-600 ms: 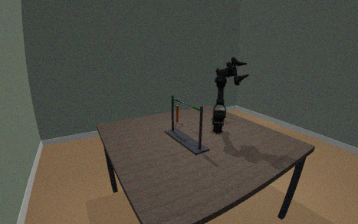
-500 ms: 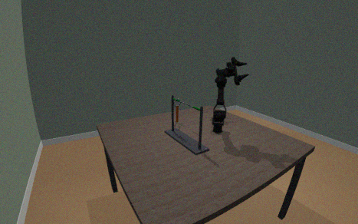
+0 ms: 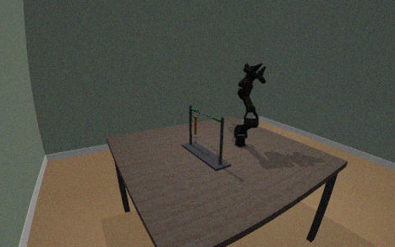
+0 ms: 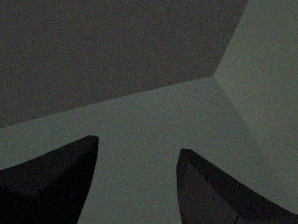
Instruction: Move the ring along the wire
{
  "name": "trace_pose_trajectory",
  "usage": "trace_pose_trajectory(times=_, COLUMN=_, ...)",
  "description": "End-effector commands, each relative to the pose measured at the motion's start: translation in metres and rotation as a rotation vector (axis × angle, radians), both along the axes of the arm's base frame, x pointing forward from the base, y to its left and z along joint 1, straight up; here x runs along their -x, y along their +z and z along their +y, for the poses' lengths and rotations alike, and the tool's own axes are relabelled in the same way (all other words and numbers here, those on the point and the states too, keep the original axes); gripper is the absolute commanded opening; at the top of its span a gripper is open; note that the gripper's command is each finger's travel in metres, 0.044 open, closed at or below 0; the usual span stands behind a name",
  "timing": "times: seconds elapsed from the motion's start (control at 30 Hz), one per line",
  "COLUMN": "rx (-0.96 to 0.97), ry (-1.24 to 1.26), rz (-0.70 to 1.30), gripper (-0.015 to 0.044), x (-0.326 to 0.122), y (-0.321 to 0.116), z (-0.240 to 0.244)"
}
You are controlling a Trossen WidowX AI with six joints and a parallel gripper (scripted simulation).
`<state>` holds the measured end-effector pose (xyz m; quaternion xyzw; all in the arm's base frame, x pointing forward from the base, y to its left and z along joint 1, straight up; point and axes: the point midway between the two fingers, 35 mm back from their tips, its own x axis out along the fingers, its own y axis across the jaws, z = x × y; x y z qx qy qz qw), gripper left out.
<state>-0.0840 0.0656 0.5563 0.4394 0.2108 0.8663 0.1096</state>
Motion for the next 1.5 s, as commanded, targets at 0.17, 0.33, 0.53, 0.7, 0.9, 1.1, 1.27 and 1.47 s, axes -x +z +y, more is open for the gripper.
trace_pose_trajectory(times=0.17, rx=-0.417, ry=0.324, rz=0.190, gripper=0.0160, x=0.002, y=-0.016, z=-0.138)
trace_pose_trajectory(times=0.33, rx=-0.633, ry=0.534, rz=0.306, gripper=0.0160, x=-0.018, y=-0.047, z=-0.213)
trace_pose_trajectory(times=0.53, rx=-0.875, ry=0.832, rz=0.443, gripper=0.0160, x=-0.062, y=-0.104, z=-0.285)
trace_pose_trajectory(times=0.7, rx=-1.062, ry=1.113, rz=0.550, gripper=0.0160, x=-0.110, y=-0.165, z=-0.324)
trace_pose_trajectory(times=0.9, rx=-1.267, ry=1.486, rz=0.659, gripper=0.0160, x=-0.172, y=-0.247, z=-0.338)
trace_pose_trajectory(times=1.1, rx=-1.445, ry=1.889, rz=0.746, gripper=0.0160, x=-0.229, y=-0.326, z=-0.315)
trace_pose_trajectory(times=1.27, rx=-1.576, ry=2.243, rz=0.792, gripper=0.0160, x=-0.266, y=-0.385, z=-0.272)
trace_pose_trajectory(times=1.47, rx=-1.714, ry=2.676, rz=0.755, gripper=0.0160, x=-0.284, y=-0.441, z=-0.206)
